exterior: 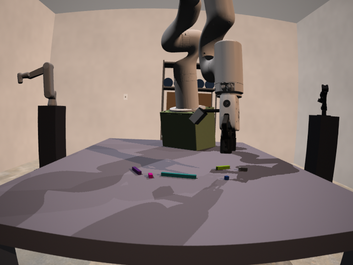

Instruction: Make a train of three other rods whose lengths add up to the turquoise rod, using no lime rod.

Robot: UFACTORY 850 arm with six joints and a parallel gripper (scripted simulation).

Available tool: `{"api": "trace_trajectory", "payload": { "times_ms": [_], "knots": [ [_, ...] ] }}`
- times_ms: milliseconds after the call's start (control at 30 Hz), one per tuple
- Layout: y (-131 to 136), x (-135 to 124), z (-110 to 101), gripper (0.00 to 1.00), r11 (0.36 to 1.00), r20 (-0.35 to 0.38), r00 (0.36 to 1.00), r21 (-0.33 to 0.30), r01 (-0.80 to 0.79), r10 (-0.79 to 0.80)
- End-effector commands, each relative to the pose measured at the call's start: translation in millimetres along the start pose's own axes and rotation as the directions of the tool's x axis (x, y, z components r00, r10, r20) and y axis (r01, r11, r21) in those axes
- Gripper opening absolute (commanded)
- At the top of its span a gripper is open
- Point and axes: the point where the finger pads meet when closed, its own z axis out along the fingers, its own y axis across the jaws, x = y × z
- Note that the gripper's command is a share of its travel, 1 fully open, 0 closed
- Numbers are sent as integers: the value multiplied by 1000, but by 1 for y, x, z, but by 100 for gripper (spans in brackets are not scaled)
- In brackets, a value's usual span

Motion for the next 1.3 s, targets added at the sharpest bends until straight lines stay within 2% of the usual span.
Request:
{"api": "trace_trajectory", "payload": {
  "times_ms": [0,167,233,300,733,967,1167,1200,1267],
  "knots": [
    [-6,-1,-1,100,987,-46,988,-63,145,-148],
    [-11,-2,-1,100,958,-35,959,-69,277,-280],
    [-11,-2,-1,100,958,-35,959,-69,277,-280],
    [-15,-2,-1,100,928,-27,929,-73,366,-369],
    [-26,-4,-2,100,773,3,775,-77,630,-632],
    [-28,-5,-2,100,731,10,733,-77,678,-680],
    [-28,-5,-2,100,721,11,724,-77,688,-690],
    [-28,-5,-2,24,721,11,724,-77,688,-690],
    [-28,-5,-2,24,721,11,724,-77,688,-690]
  ]
}}
